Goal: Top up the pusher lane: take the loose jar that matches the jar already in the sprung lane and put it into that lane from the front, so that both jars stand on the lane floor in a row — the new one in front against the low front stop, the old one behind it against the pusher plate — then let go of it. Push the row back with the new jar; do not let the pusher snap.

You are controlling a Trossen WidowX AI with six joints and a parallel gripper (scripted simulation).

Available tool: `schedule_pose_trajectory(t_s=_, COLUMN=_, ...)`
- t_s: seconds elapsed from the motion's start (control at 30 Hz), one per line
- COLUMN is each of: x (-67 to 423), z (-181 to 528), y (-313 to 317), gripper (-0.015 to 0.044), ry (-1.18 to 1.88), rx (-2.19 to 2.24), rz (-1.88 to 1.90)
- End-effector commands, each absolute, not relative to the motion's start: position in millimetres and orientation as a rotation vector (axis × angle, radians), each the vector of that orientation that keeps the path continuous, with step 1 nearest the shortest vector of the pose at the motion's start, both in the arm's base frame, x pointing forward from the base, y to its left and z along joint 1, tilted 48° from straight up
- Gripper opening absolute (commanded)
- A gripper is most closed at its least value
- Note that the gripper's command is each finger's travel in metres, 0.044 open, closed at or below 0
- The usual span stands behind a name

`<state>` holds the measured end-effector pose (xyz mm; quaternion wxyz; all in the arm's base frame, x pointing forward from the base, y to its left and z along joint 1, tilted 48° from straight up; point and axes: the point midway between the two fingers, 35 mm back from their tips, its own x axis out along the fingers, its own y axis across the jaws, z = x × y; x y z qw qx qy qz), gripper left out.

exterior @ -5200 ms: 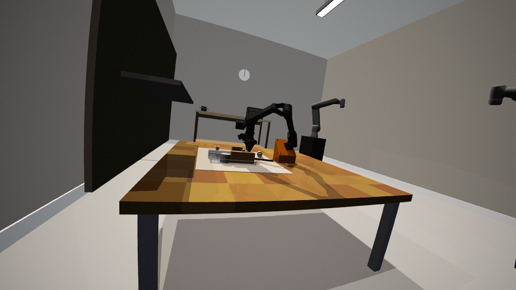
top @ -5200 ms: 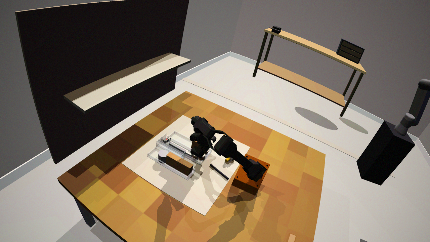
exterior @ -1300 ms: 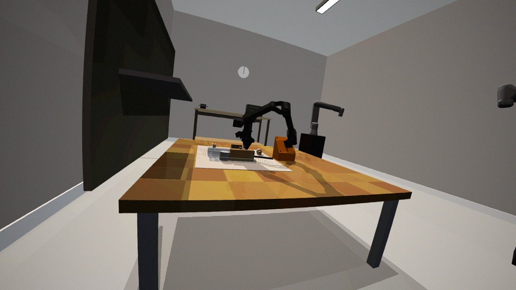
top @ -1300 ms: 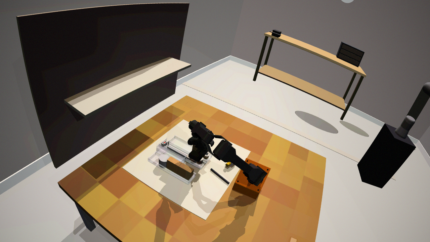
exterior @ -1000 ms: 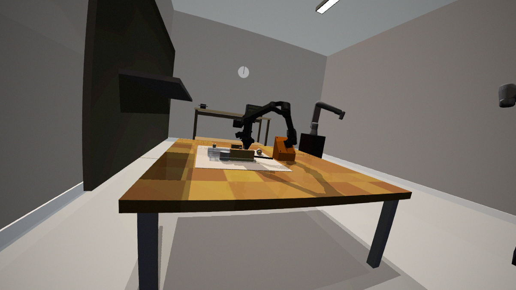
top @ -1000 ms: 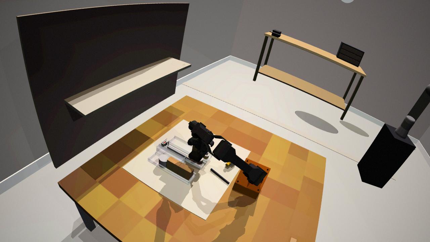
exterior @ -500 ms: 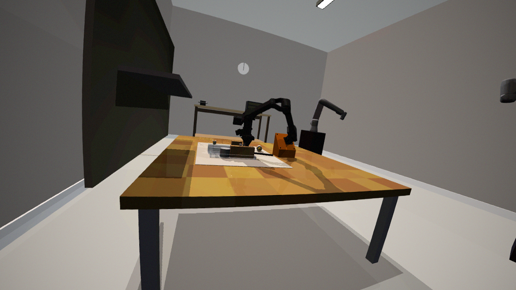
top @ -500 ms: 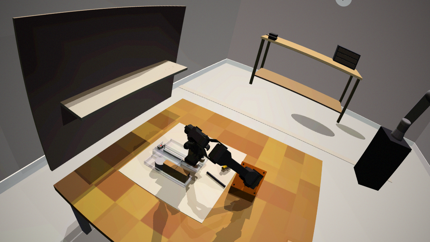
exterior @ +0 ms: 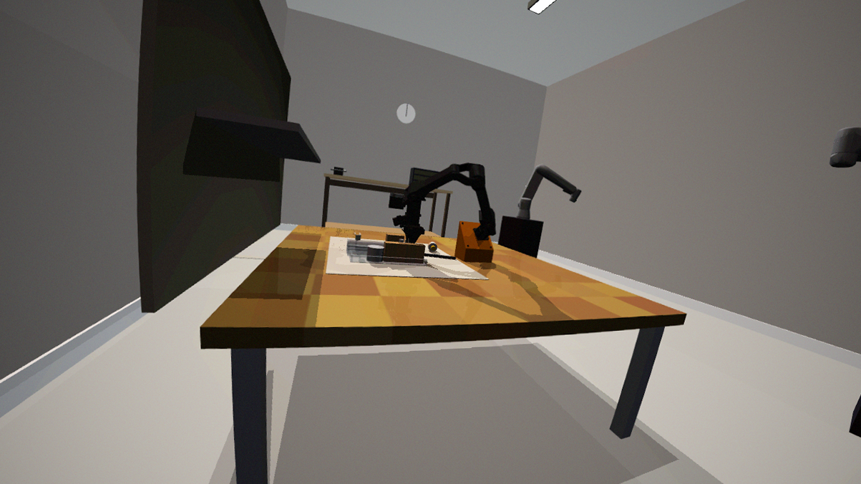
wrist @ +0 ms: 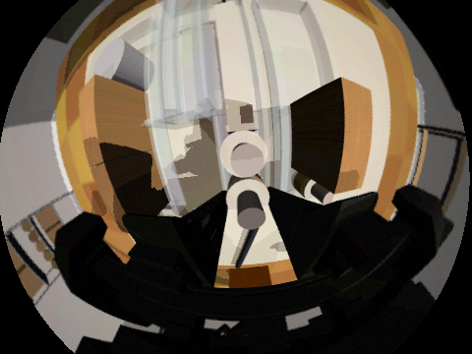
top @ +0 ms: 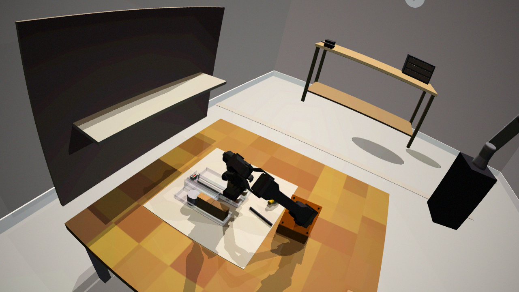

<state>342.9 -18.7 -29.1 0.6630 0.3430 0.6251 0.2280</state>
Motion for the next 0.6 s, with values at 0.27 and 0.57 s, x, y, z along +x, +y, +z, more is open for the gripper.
schedule_pose_trajectory(t_s=0.27, x=346.2, z=-30.3, y=-16.0, gripper=0.0000, ry=1.397, rx=0.778, rz=0.518)
schedule_pose_trajectory(t_s=0.57, x=345.6, z=-32.7, y=-14.6, gripper=0.0000, ry=1.397, rx=0.778, rz=0.519)
